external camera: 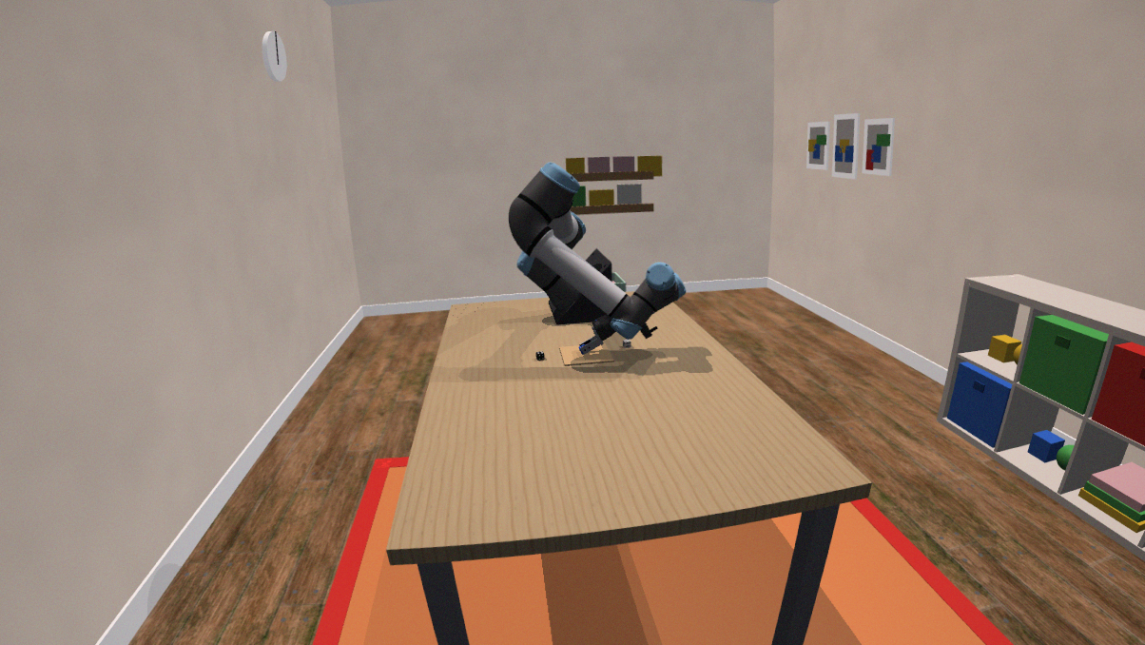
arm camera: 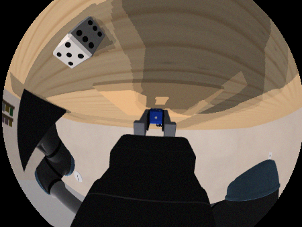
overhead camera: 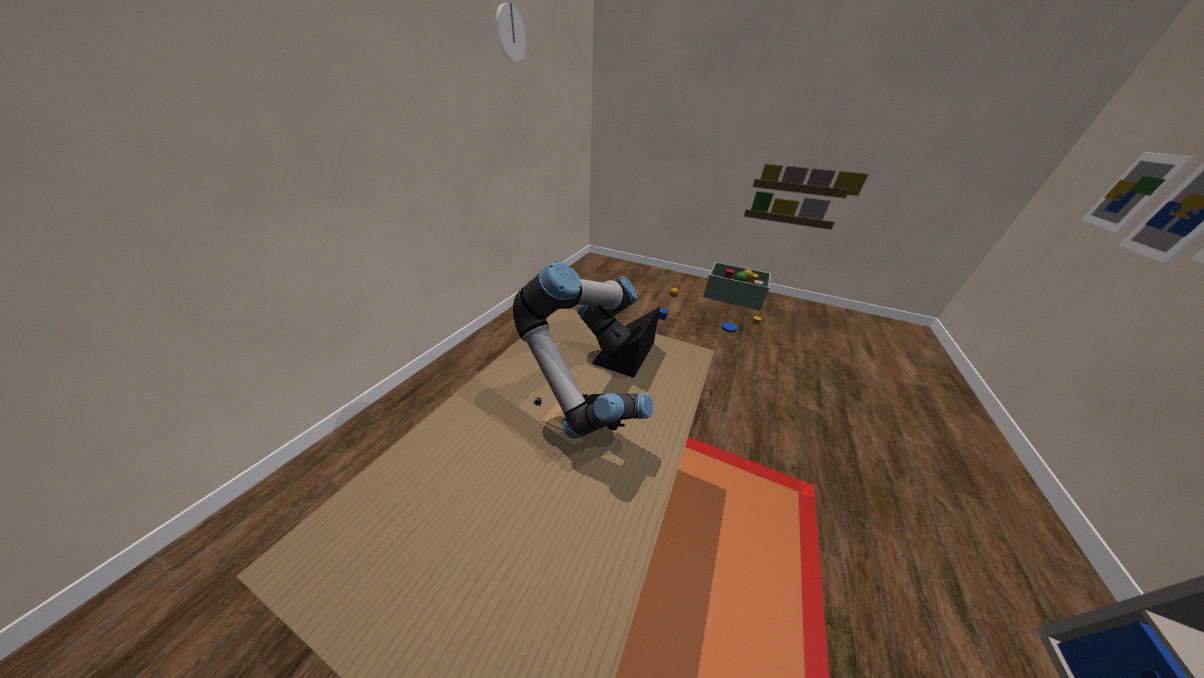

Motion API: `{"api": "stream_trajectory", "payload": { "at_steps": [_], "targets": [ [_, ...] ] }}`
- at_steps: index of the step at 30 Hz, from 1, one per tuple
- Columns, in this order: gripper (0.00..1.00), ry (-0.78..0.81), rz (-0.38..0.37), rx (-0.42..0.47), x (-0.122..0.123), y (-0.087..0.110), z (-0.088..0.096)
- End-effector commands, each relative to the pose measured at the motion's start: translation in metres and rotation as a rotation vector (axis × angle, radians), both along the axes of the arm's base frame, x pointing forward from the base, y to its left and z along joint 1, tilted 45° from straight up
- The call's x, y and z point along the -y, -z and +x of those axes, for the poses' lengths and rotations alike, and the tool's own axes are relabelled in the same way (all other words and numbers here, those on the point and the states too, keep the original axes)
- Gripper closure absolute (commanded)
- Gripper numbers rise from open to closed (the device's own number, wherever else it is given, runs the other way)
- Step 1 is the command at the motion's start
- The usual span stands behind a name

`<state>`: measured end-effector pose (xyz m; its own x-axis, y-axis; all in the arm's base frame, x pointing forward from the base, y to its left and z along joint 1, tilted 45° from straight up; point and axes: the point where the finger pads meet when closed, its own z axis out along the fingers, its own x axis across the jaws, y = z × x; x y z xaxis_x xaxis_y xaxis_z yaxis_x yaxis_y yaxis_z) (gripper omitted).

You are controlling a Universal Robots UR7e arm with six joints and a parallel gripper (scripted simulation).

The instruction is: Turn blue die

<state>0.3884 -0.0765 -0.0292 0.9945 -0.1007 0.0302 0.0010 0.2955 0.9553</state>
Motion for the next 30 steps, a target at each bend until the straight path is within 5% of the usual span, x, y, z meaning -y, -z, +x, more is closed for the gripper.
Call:
{"api": "stream_trajectory", "payload": {
  "at_steps": [1, 28, 30],
  "targets": [
    [0.6, 0.0, 0.001, 0.002, 0.0003, 0.0003, 0.0011],
    [0.6, 0.0, 0.001, 0.002, 0.0003, 0.0003, 0.0011],
    [0.54, 0.0, 0.001, 0.002, 0.0003, 0.0003, 0.0011]
  ]
}}
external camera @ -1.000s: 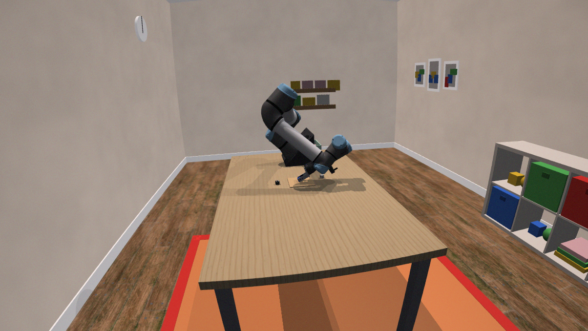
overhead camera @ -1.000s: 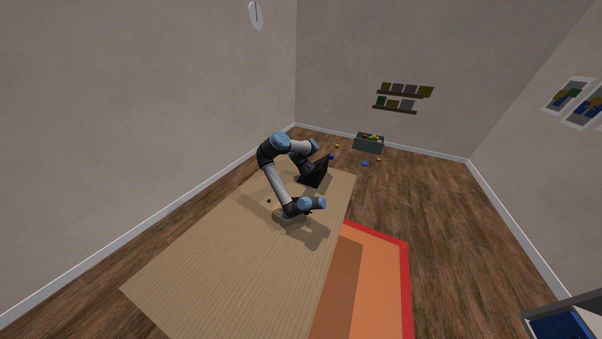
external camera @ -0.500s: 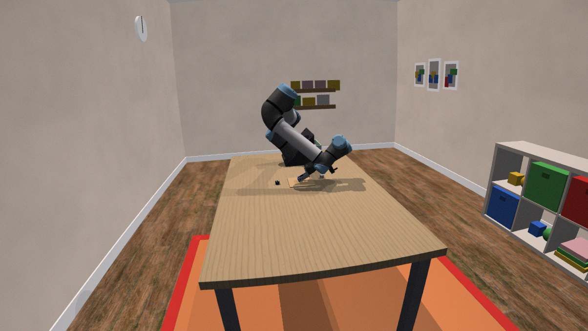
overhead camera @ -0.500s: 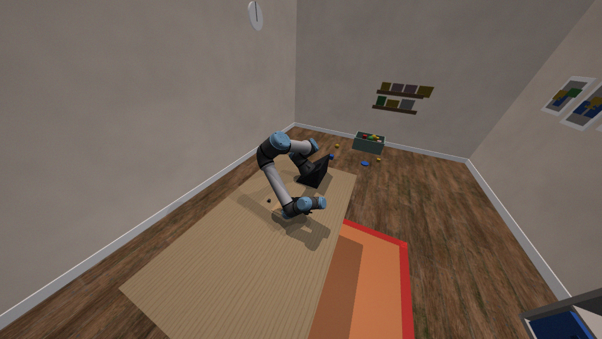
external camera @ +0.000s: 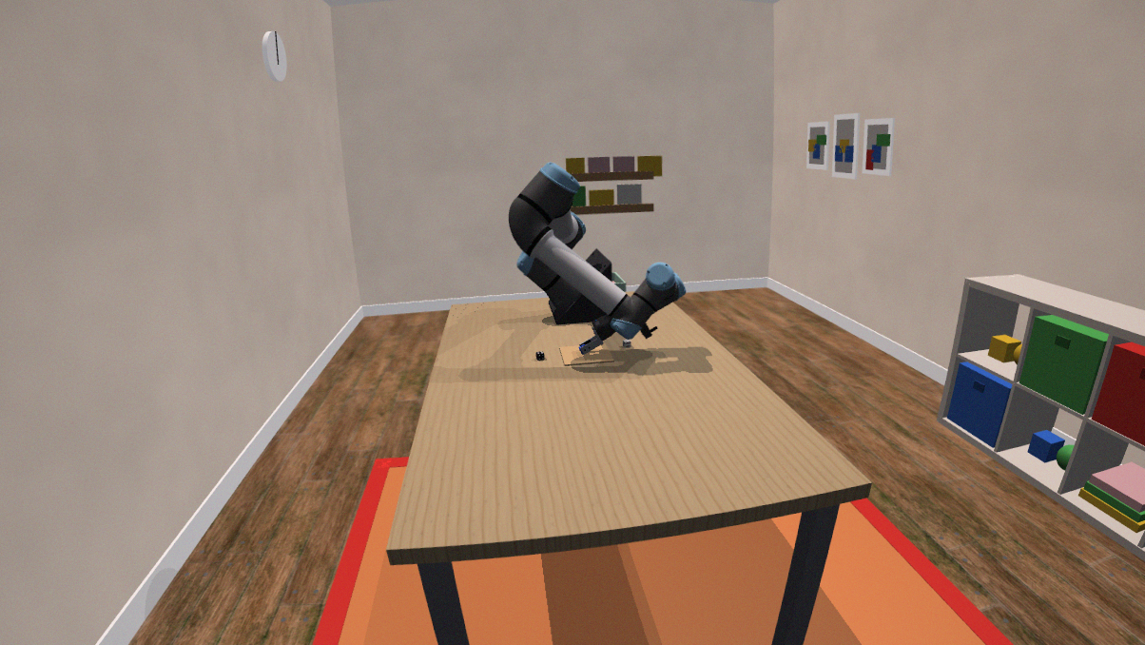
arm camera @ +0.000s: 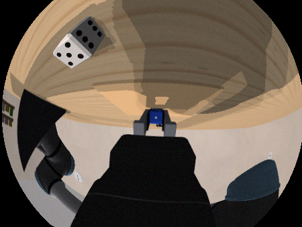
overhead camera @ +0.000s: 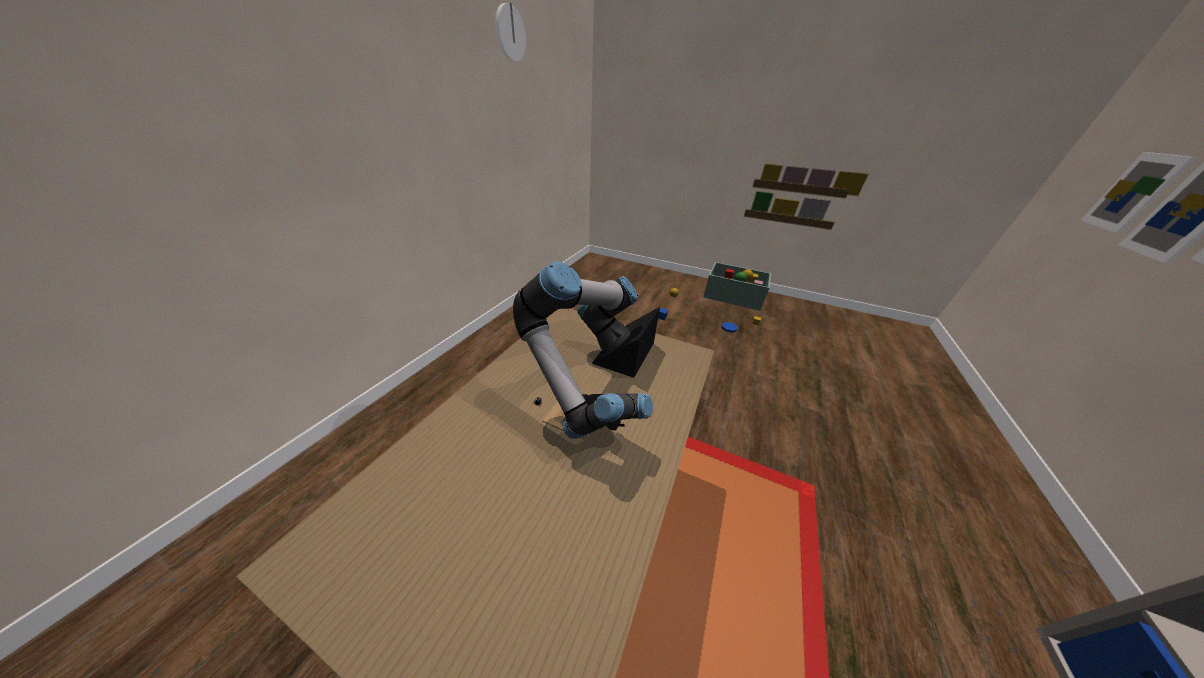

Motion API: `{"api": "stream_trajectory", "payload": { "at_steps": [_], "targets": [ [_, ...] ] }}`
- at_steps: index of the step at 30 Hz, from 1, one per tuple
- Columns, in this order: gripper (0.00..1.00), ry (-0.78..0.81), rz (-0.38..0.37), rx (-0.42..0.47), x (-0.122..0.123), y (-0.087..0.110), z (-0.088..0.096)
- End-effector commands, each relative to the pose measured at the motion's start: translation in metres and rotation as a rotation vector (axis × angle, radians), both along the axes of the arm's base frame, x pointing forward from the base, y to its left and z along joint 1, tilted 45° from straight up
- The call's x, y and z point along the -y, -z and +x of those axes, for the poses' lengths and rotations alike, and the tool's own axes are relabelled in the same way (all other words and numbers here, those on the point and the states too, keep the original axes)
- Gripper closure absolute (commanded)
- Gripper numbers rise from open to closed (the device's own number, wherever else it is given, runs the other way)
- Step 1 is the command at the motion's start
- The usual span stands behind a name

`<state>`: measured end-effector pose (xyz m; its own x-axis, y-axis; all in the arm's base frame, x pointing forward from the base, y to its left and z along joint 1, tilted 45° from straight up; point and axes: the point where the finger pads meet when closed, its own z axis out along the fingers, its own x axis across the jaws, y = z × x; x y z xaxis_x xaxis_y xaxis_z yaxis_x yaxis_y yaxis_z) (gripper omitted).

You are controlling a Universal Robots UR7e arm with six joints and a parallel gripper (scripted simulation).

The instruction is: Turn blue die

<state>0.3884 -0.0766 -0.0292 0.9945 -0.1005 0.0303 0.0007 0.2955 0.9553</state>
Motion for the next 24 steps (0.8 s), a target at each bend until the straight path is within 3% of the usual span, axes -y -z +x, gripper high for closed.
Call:
{"api": "stream_trajectory", "payload": {
  "at_steps": [1, 5, 7, 8, 12, 13, 24],
  "targets": [
    [0.54, 0.001, 0.001, 0.002, 0.0003, 0.0003, 0.001],
    [0.42, 0.001, 0.001, 0.002, 0.0003, 0.0003, 0.001],
    [0.42, 0.001, 0.001, 0.002, 0.0003, 0.0003, 0.001],
    [0.36, 0.001, 0.001, 0.002, 0.0003, 0.0003, 0.001],
    [0.36, 0.001, 0.001, 0.002, 0.0003, 0.0003, 0.001],
    [0.3, 0.001, 0.001, 0.002, 0.0003, 0.0003, 0.001],
    [0.3, 0.001, 0.001, 0.002, 0.0003, 0.0003, 0.001]
  ]
}}
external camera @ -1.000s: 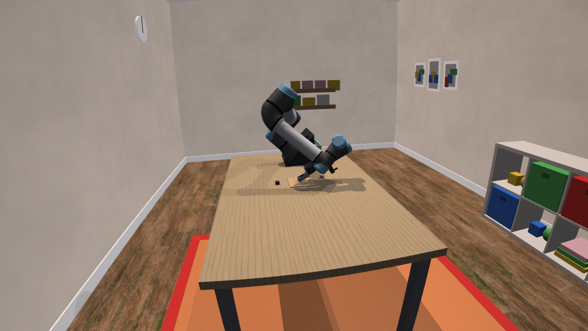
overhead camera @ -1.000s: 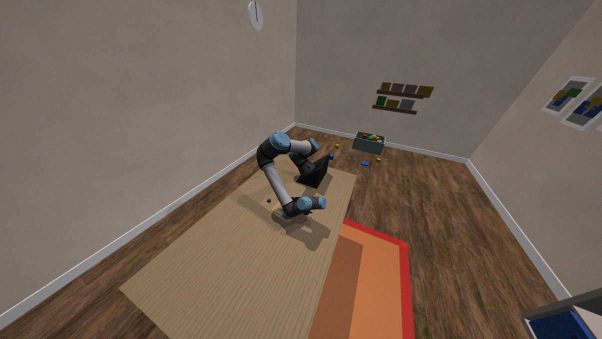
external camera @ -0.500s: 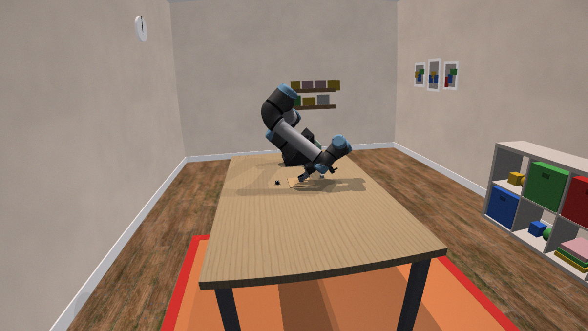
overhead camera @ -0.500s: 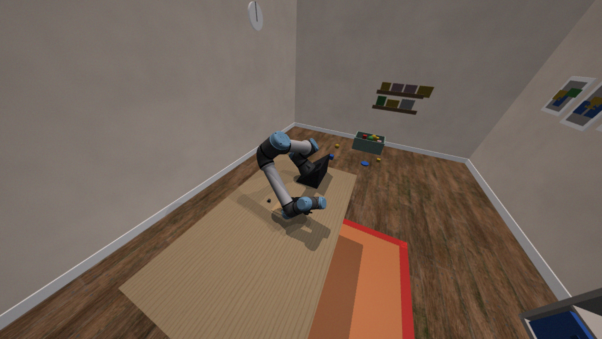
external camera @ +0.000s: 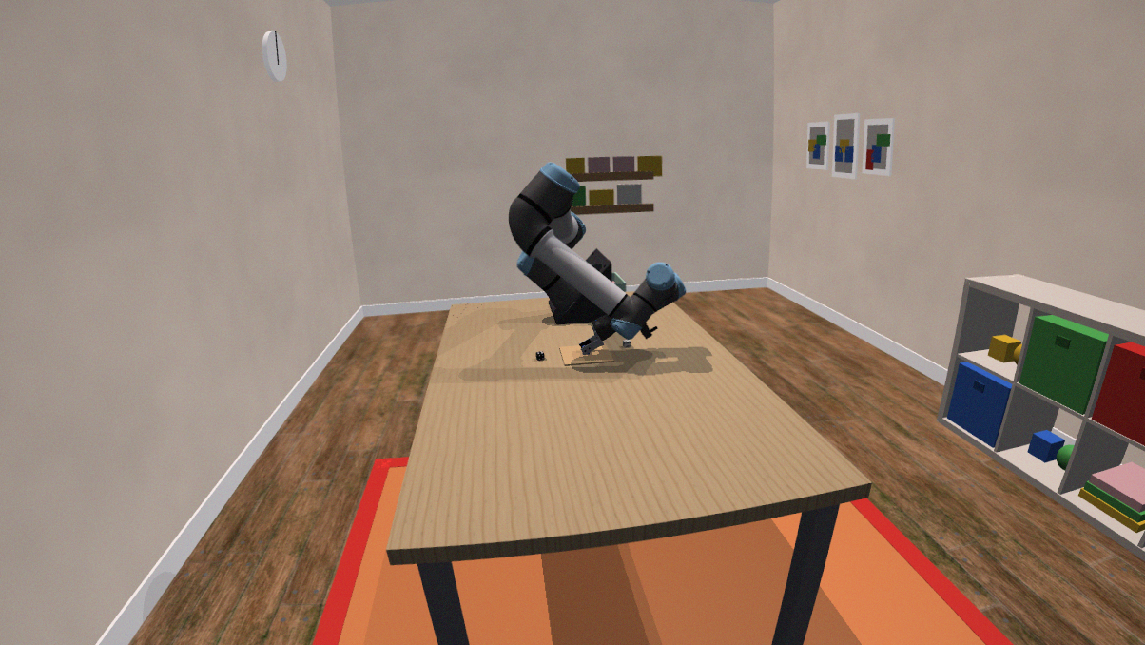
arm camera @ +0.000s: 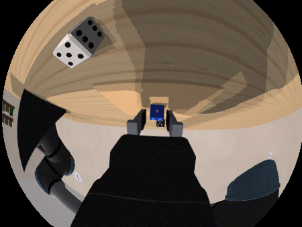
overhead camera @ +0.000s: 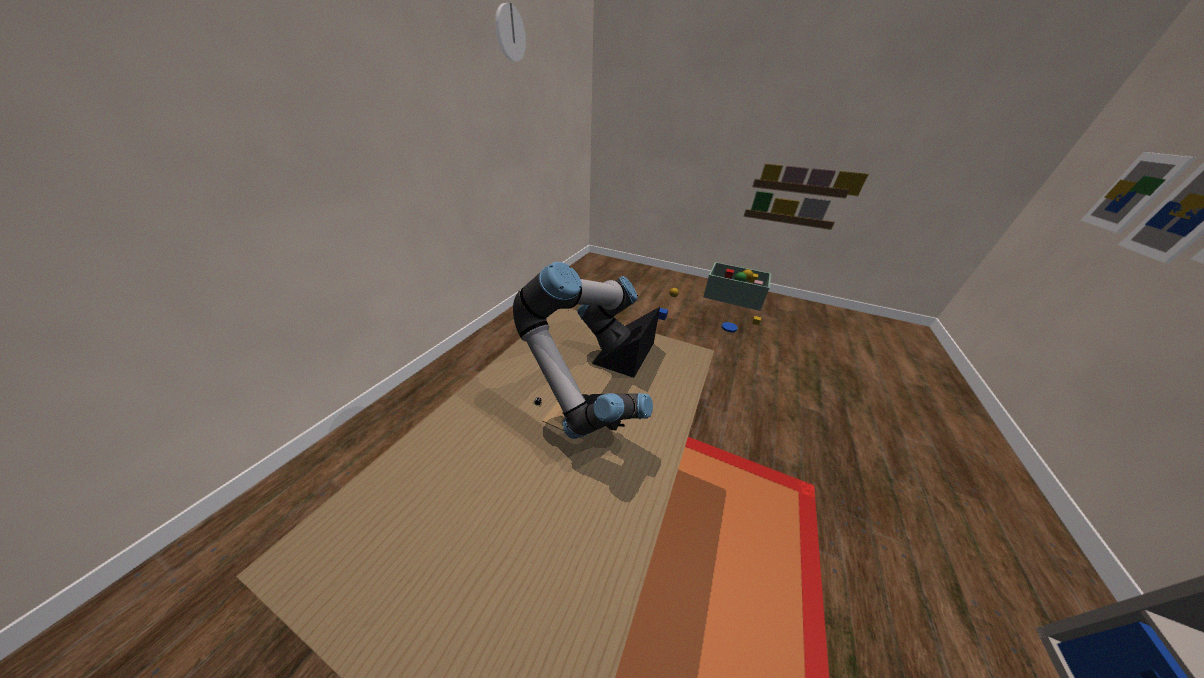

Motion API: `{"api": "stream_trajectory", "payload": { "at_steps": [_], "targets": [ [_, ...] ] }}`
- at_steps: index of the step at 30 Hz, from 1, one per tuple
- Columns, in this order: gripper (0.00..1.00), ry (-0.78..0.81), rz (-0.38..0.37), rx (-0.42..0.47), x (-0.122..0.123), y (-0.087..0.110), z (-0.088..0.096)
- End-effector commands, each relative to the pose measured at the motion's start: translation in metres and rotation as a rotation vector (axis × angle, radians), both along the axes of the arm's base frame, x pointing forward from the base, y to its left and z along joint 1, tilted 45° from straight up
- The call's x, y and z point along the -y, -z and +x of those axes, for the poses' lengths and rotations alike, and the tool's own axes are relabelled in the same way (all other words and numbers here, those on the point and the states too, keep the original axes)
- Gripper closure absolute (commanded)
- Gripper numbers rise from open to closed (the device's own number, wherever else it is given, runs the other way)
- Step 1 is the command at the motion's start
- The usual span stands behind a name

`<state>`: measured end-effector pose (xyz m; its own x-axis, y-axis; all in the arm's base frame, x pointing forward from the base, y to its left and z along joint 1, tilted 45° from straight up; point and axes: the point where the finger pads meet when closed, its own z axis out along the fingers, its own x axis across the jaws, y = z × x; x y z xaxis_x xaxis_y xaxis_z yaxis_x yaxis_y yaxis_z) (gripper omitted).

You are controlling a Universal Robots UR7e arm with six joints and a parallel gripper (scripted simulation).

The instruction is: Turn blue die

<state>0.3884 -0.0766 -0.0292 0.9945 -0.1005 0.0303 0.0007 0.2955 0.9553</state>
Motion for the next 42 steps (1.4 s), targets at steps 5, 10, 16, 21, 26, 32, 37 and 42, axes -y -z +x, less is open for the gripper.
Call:
{"api": "stream_trajectory", "payload": {
  "at_steps": [5, 10, 16, 21, 26, 32, 37, 42],
  "targets": [
    [0.3, 0.001, 0.001, 0.002, 0.0, 0.0, 0.001],
    [0.3, 0.001, 0.001, 0.002, 0.0, 0.0, 0.001],
    [0.3, 0.001, 0.001, 0.002, 0.0, 0.0, 0.001],
    [0.3, 0.001, 0.001, 0.002, 0.0, 0.0, 0.001],
    [0.3, 0.001, 0.001, 0.002, 0.0, 0.0, 0.001],
    [0.3, 0.001, 0.001, 0.002, 0.0, 0.0, 0.001],
    [0.3, 0.001, 0.001, 0.002, -0.001, 0.001, 0.001],
    [0.3, 0.001, 0.001, 0.002, -0.011, 0.004, 0.002]
  ]
}}
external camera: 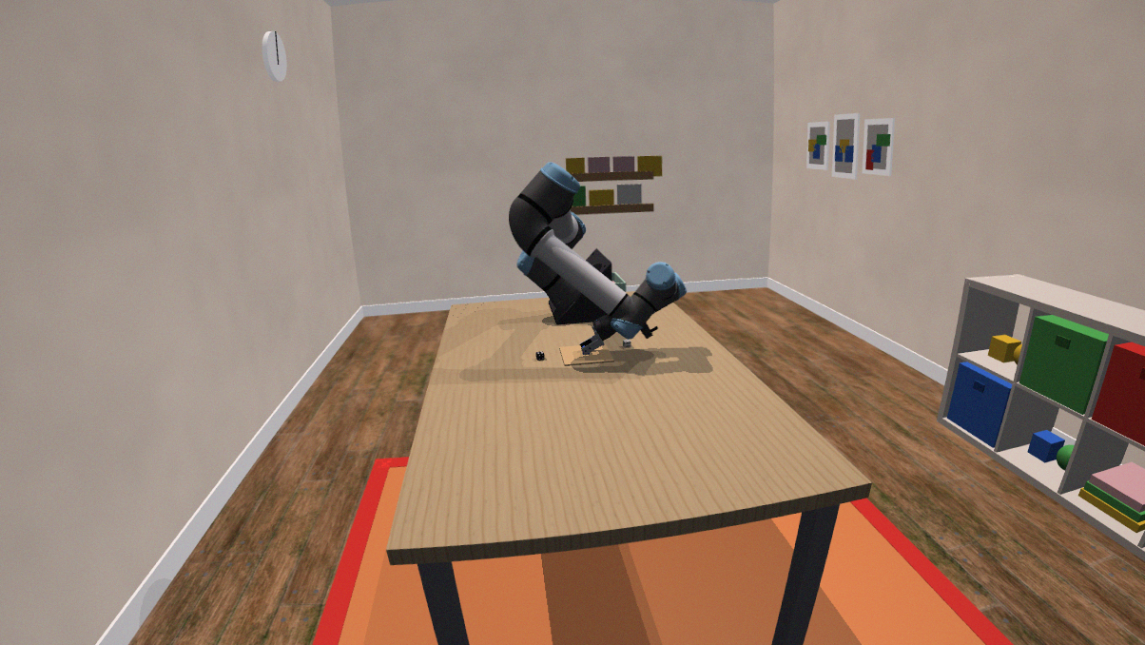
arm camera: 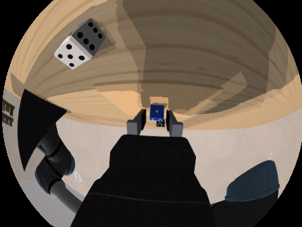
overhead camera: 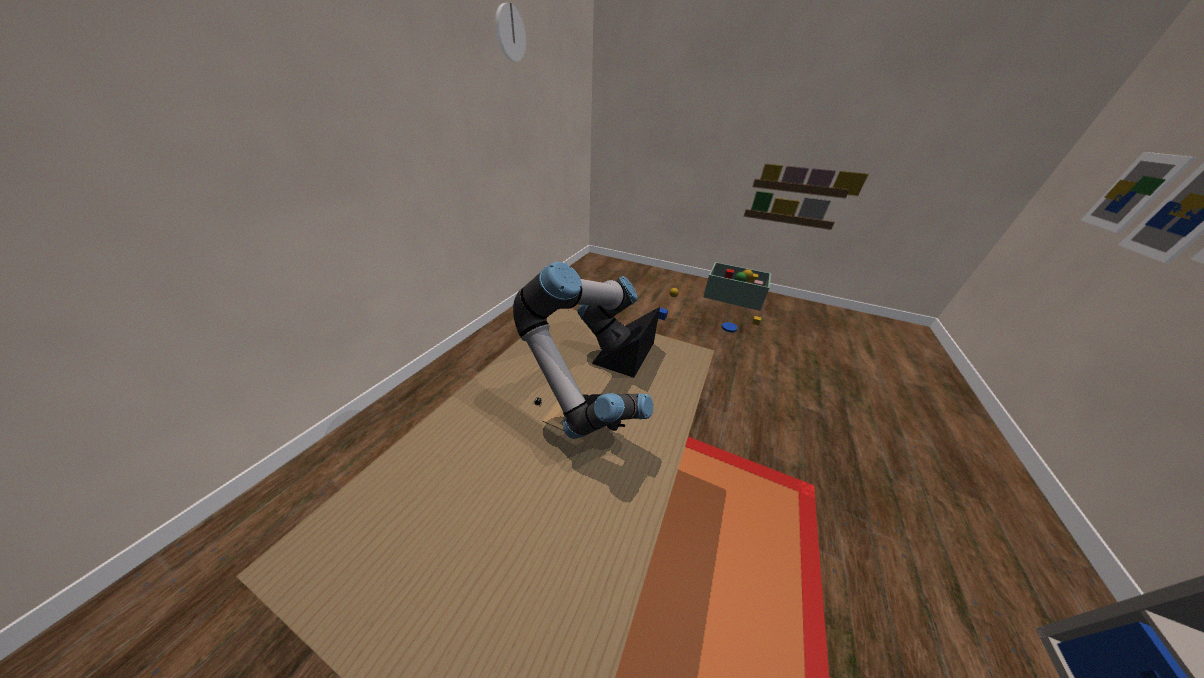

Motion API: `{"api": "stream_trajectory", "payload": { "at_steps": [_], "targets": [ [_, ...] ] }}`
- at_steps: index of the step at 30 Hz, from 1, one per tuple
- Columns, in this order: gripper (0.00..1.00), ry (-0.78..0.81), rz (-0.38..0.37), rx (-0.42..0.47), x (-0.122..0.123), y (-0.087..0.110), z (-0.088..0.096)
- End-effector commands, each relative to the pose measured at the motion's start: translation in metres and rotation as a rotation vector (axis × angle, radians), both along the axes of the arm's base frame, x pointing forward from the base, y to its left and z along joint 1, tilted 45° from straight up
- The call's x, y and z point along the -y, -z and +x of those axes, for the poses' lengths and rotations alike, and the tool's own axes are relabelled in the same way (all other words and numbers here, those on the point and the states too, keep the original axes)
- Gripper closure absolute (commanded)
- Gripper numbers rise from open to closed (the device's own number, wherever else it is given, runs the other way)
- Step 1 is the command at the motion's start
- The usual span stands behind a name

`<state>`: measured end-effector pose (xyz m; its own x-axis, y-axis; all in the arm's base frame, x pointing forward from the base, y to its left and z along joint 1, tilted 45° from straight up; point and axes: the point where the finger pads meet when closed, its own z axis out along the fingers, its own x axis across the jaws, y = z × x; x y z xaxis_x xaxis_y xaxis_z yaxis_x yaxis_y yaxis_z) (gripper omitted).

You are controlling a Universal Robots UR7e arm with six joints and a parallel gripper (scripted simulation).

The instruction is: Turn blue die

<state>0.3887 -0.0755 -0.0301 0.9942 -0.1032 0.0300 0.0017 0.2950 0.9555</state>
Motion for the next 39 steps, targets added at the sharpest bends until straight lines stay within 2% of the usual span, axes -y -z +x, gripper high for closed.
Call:
{"api": "stream_trajectory", "payload": {
  "at_steps": [1, 10, 21, 29, 39],
  "targets": [
    [0.3, -0.002, 0.0, 0.002, -0.013, 0.004, 0.002],
    [0.3, -0.002, 0.0, 0.002, -0.042, 0.013, 0.006],
    [0.3, -0.002, 0.0, 0.002, -0.048, 0.013, 0.006],
    [0.3, -0.002, 0.0, 0.002, -0.06, 0.0, 0.007],
    [0.3, -0.002, 0.0, 0.002, -0.087, -0.027, 0.009]
  ]
}}
